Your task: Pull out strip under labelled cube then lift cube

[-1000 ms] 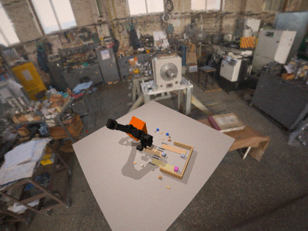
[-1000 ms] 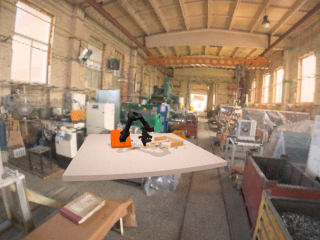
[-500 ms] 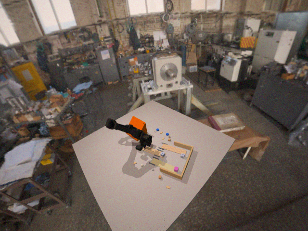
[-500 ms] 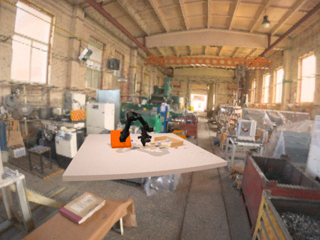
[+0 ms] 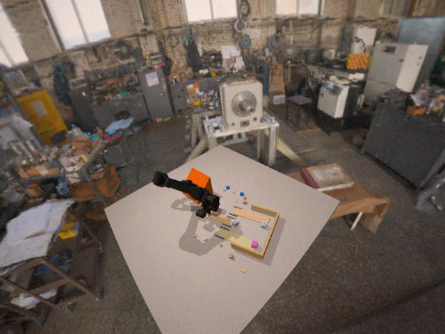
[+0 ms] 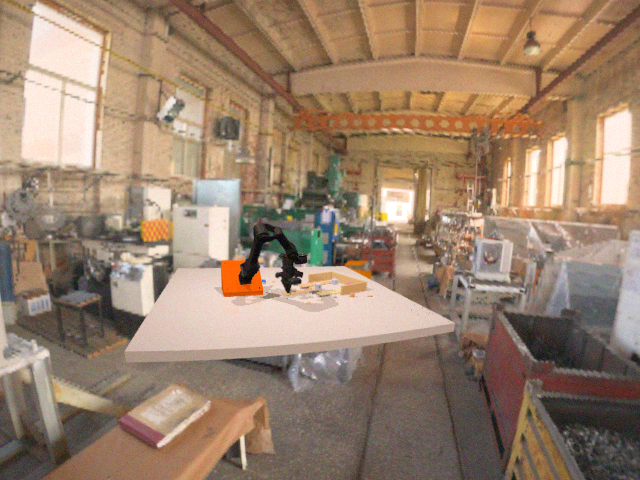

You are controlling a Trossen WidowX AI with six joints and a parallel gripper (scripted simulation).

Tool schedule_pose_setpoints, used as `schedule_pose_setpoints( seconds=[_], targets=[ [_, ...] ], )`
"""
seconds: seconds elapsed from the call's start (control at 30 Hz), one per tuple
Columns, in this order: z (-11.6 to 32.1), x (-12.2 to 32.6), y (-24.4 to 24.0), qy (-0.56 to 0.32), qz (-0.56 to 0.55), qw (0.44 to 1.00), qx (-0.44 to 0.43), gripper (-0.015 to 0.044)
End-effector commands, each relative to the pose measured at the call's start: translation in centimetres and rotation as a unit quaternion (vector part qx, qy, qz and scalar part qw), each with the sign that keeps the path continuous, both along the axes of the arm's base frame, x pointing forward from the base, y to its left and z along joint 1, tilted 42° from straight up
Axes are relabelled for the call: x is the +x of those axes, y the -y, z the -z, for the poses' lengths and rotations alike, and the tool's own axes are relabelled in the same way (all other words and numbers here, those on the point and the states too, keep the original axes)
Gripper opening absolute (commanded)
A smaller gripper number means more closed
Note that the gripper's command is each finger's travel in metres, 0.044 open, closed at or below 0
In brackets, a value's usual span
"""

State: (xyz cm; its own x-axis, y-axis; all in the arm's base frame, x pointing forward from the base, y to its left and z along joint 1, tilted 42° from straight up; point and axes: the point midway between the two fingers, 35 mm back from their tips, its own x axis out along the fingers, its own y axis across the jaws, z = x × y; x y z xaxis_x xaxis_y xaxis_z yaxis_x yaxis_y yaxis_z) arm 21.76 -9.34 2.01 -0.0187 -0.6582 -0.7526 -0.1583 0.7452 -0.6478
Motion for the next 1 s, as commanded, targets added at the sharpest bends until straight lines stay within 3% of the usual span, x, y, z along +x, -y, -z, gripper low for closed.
schedule_pose_setpoints(
  seconds=[0.0, 0.33, 0.53, 0.87, 0.97],
  targets=[
    [0.3, -0.8, 0.3, -0.013, 0.003, 1.000, -0.002, 0.0000],
    [-3.1, 0.3, -2.8, -0.013, 0.003, 1.000, -0.001, 0.0000],
    [-2.9, 2.9, -3.0, 0.041, 0.063, 0.997, -0.003, 0.0157],
    [-2.7, 7.0, -3.6, 0.043, 0.065, 0.997, -0.003, 0.0420],
    [-2.7, 8.3, -3.8, 0.044, 0.065, 0.997, -0.003, 0.0440]
  ],
)
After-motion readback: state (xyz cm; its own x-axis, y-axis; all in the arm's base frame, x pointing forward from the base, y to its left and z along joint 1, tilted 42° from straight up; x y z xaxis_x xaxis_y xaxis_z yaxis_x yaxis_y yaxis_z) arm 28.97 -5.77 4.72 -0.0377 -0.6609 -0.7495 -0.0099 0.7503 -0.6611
